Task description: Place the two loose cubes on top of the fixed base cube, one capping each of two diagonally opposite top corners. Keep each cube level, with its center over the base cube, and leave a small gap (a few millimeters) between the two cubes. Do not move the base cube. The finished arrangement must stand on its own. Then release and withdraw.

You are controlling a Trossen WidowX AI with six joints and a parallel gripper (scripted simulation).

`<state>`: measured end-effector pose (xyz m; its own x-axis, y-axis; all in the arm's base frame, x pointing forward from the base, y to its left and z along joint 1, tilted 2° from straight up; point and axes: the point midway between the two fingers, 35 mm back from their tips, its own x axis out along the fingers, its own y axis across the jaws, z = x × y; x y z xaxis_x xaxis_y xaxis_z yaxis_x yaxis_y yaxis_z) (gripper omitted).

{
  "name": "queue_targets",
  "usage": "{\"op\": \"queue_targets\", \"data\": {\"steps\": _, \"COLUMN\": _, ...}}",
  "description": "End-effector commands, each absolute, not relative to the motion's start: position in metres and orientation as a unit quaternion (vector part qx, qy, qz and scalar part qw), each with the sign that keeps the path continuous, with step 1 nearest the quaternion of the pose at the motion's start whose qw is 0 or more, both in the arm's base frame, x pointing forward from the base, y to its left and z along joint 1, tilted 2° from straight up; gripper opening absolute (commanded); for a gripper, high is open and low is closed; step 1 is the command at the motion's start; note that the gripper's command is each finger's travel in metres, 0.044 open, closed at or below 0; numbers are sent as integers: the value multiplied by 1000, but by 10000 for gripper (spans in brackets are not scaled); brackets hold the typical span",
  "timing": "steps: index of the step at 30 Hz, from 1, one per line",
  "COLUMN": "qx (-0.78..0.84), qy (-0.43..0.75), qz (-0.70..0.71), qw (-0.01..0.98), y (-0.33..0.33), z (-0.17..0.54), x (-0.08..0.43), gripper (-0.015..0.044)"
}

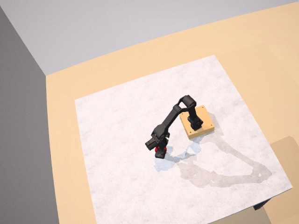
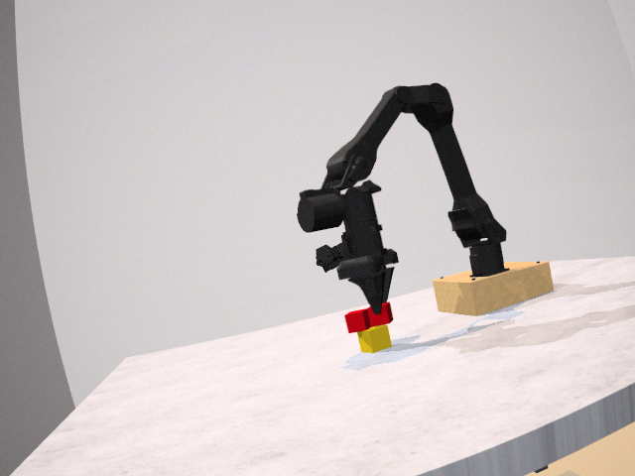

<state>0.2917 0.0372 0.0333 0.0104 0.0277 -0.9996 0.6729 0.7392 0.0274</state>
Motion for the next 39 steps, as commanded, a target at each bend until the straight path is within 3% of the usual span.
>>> {"op": "queue_targets", "data": {"steps": 1, "qx": 266, "qy": 661, "qz": -245, "qw": 658, "y": 38, "z": 32, "x": 292, "gripper": 105}}
{"op": "queue_targets", "data": {"steps": 9, "qx": 266, "qy": 661, "qz": -245, "qw": 658, "y": 38, "z": 32, "x": 292, "gripper": 105}}
{"op": "queue_targets", "data": {"steps": 13, "qx": 266, "qy": 661, "qz": -245, "qw": 658, "y": 38, "z": 32, "x": 292, "gripper": 205}}
{"op": "queue_targets", "data": {"steps": 39, "qx": 266, "qy": 659, "qz": -245, "qw": 659, "y": 36, "z": 61, "x": 292, "gripper": 205}}
